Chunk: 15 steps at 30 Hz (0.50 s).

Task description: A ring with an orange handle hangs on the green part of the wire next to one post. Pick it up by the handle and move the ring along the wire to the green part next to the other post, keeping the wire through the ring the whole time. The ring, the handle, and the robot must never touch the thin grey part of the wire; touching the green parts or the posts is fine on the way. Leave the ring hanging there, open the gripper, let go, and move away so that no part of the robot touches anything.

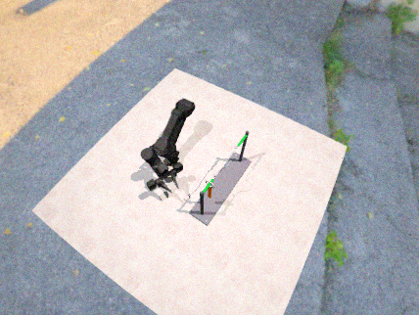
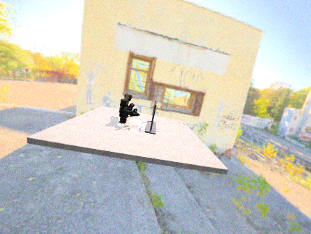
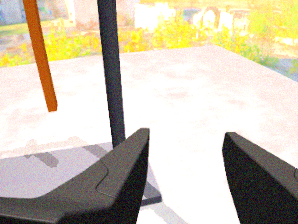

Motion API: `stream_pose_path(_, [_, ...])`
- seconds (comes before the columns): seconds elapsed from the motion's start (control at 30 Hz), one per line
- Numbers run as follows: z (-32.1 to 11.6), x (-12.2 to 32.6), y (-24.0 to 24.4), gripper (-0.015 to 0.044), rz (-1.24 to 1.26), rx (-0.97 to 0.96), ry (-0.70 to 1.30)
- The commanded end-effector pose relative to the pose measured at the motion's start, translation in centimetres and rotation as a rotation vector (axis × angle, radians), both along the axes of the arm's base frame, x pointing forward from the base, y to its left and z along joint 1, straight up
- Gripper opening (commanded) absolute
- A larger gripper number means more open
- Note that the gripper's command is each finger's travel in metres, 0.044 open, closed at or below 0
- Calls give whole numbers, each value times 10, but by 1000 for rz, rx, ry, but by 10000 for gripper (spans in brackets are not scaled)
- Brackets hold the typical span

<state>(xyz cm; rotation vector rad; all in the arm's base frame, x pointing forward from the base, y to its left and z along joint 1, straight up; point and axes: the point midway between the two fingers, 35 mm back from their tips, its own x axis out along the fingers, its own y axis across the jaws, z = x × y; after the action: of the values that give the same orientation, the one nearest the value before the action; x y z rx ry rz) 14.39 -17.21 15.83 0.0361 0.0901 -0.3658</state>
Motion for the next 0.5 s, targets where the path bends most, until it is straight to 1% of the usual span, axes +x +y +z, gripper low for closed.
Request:
stream_pose_path(0.0, [-24, 17, 19, 160, 110, 17, 38])
stream_pose_path(0.17, [-50, 35, 50, 160, 270, 17, 86])
stream_pose_path(0.23, [-55, 40, 58, 160, 302, 17, 98])
stream_pose_path(0.47, [-56, 45, 62, 160, 323, 16, 108])
